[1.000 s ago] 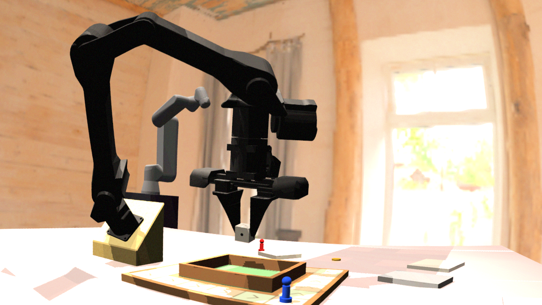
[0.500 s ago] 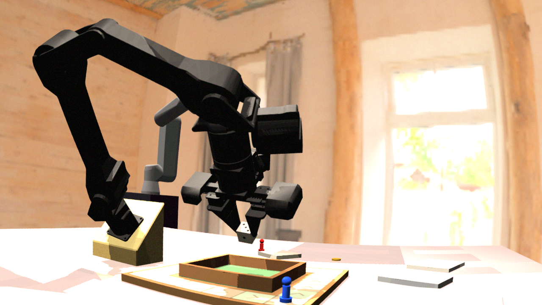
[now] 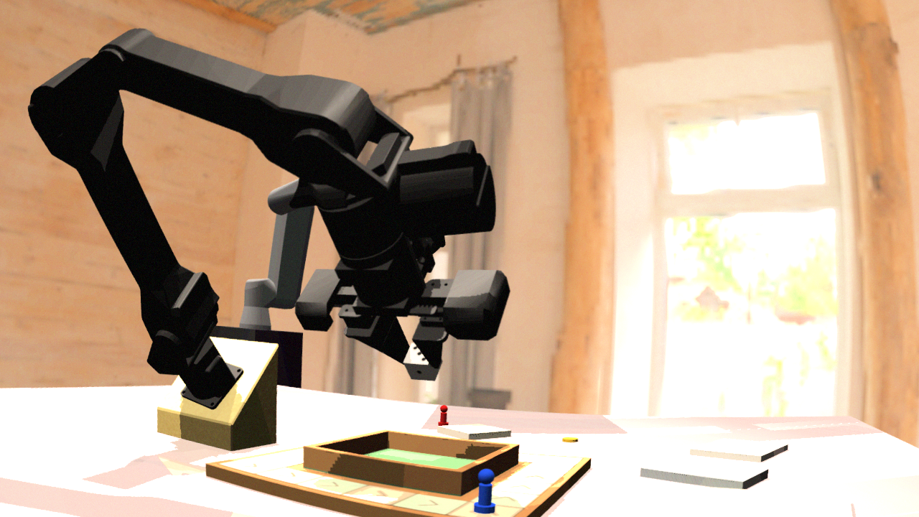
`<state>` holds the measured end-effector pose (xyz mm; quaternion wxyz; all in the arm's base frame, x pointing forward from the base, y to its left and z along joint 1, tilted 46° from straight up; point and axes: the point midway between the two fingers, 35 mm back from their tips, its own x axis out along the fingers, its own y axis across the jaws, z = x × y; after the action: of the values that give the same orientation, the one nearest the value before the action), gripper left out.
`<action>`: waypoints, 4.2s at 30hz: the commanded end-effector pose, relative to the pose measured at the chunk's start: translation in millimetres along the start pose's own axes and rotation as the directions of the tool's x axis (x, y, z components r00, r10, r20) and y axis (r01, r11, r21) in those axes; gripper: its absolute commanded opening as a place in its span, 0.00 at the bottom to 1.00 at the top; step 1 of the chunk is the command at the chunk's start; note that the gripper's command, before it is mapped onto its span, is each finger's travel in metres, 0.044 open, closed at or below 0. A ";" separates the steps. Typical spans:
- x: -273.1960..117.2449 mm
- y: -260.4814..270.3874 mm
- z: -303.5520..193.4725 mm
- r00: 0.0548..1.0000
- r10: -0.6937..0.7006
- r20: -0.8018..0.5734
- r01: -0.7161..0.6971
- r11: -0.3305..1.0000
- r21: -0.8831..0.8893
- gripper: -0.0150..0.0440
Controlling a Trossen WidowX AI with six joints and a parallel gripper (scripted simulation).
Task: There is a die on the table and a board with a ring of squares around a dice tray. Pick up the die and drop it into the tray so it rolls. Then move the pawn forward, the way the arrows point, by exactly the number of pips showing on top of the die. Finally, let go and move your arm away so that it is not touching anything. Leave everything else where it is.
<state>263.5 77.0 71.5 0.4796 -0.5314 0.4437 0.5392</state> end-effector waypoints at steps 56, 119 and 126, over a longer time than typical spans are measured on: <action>16.3 6.5 15.5 0.717 0.041 -0.696 -0.033 0.999 0.025 0.96; -18.7 -107.2 -124.6 0.660 -0.007 -0.751 0.629 0.551 0.548 0.30; -24.2 -108.5 -117.9 0.661 -0.010 -0.750 0.626 0.557 0.545 0.25</action>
<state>386.4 -30.1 89.5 0.5592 -0.5022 0.6583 -0.0424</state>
